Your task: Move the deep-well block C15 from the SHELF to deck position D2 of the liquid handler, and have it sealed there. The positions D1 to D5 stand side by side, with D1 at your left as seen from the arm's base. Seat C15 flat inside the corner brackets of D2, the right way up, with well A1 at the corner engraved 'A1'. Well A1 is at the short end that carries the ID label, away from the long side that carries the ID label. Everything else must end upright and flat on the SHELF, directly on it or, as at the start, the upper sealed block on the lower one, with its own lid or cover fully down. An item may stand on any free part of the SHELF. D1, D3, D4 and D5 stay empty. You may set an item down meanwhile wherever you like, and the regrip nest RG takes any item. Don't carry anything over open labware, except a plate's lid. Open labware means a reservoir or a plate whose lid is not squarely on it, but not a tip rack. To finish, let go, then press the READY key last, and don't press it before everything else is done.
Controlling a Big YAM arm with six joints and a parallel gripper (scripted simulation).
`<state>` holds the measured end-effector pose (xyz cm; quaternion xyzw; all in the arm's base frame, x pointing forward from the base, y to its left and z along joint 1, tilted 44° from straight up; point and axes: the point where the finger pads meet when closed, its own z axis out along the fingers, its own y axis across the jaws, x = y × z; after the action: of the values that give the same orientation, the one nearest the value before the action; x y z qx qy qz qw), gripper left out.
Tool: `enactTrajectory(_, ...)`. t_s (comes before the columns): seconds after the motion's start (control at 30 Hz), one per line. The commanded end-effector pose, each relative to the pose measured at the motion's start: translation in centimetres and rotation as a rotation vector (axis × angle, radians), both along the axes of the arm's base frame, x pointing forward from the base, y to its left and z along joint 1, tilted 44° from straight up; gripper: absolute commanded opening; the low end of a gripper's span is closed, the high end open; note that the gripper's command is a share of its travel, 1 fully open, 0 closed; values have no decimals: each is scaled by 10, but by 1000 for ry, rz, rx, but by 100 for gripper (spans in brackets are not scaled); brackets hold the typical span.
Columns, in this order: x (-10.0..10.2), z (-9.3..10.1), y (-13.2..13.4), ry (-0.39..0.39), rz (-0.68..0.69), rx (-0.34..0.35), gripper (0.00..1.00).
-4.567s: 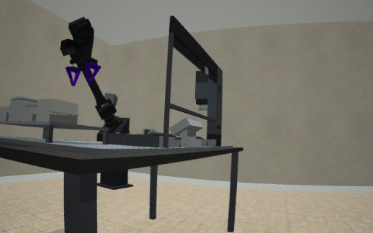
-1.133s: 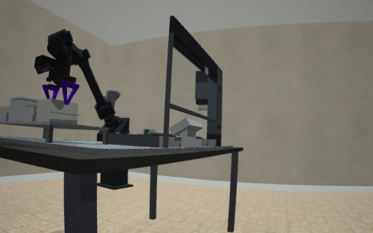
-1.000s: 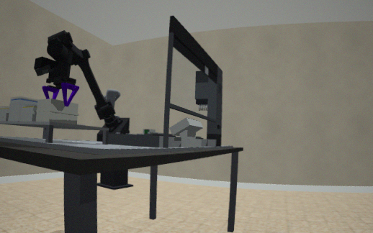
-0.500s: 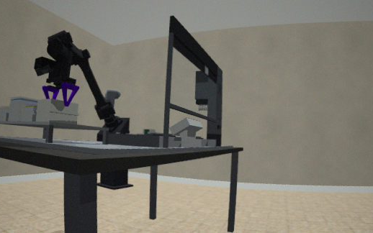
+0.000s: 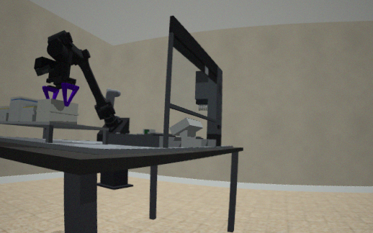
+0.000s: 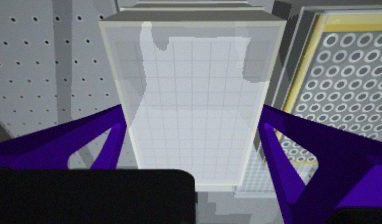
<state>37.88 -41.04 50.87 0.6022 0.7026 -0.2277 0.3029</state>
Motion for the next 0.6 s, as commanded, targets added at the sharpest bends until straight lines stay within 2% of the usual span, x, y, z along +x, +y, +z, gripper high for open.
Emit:
enactTrajectory(0.0, -3, 9, -1, -17, 3, -20, 100)
enactTrajectory(0.5, -3, 9, -1, -17, 3, -20, 100)
enactTrajectory(0.53, -3, 9, -1, -17, 3, -20, 0)
enactTrajectory(0.57, -3, 9, -1, -17, 3, -20, 0)
